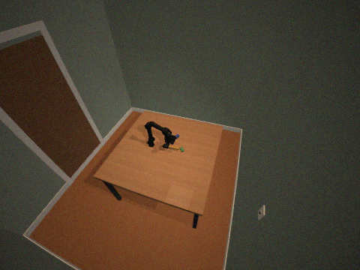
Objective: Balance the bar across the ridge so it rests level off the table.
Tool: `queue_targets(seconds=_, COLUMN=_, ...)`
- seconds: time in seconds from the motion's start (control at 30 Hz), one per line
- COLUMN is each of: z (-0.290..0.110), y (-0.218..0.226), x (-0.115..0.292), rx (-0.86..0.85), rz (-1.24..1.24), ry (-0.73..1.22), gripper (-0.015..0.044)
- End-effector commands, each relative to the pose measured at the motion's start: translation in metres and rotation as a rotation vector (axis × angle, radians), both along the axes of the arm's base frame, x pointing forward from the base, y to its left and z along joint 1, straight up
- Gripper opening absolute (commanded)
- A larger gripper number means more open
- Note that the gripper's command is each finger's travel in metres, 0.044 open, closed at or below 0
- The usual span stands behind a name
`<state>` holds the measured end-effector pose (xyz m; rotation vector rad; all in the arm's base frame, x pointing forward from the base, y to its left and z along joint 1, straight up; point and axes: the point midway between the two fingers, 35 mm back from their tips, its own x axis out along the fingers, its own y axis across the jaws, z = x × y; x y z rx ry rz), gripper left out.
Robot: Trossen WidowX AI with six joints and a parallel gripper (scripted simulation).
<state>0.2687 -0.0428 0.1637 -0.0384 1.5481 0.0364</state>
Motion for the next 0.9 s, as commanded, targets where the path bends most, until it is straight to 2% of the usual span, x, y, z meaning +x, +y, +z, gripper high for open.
queue_targets(seconds=0.0, z=0.001, y=0.013, x=-0.007, rx=-0.003, rz=0.04, ry=-0.001, gripper=0.0)
queue_targets(seconds=0.63, z=-0.004, y=0.073, x=-0.051, rx=-0.003, rz=0.295, ry=0.002, gripper=0.0)
queue_targets(seconds=0.87, z=-0.009, y=0.076, x=-0.055, rx=-0.003, rz=0.321, ry=0.002, gripper=0.0)
